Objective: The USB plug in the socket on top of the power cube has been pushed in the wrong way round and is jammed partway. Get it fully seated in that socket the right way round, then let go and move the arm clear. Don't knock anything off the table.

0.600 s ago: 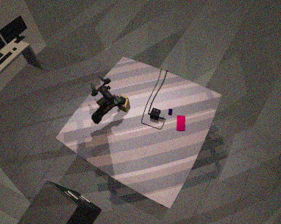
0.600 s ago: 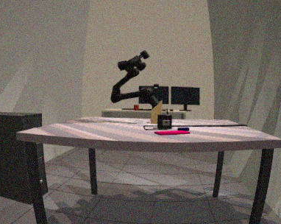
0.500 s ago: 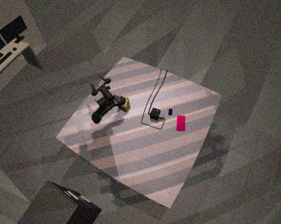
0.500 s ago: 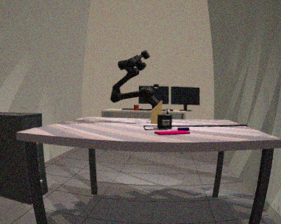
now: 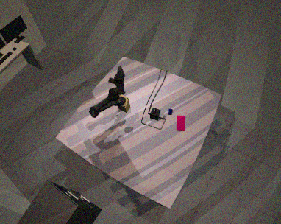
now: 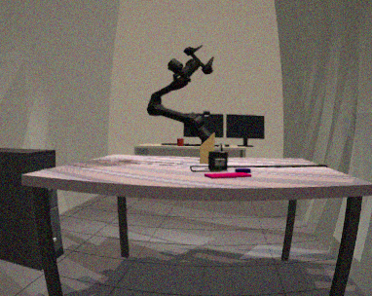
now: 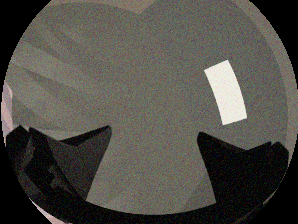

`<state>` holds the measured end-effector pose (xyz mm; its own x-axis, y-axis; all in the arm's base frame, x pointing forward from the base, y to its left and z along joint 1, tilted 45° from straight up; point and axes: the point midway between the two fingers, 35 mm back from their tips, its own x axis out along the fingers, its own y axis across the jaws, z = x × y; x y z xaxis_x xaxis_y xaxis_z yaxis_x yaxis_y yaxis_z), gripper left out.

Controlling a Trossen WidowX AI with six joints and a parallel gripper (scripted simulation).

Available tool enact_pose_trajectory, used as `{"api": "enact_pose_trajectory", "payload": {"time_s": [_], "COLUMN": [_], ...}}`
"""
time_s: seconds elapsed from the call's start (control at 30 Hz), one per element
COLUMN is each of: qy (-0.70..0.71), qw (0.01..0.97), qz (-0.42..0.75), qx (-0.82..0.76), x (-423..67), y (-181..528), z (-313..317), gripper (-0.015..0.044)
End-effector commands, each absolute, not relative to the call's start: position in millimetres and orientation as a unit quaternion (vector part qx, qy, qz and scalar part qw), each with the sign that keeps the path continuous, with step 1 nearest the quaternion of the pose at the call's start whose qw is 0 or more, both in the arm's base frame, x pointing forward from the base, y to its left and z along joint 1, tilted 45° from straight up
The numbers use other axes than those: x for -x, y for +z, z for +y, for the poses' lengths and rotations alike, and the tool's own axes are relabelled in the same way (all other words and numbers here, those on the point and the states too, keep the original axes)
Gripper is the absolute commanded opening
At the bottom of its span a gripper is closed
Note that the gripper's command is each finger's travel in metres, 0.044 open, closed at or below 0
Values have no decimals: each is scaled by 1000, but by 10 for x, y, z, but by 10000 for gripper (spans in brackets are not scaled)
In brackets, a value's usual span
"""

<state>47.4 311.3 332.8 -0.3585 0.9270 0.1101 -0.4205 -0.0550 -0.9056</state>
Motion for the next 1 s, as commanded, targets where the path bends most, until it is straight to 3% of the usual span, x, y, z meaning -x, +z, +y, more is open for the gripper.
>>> {"api": "enact_pose_trajectory", "payload": {"time_s": [0.0,0.27,0.53,0.77,0.97], "qy": [719,633,395,110,-154], "qw": [625,752,811,808,776], "qz": [-210,152,431,563,579], "qx": [219,105,-28,-132,-197], "x": [-1112,-1923,-2556,-2901,-3055], "y": [2954,2227,1420,765,307], "z": [3420,3536,3283,2819,2306], "gripper": [440,440,440,440,440]}}
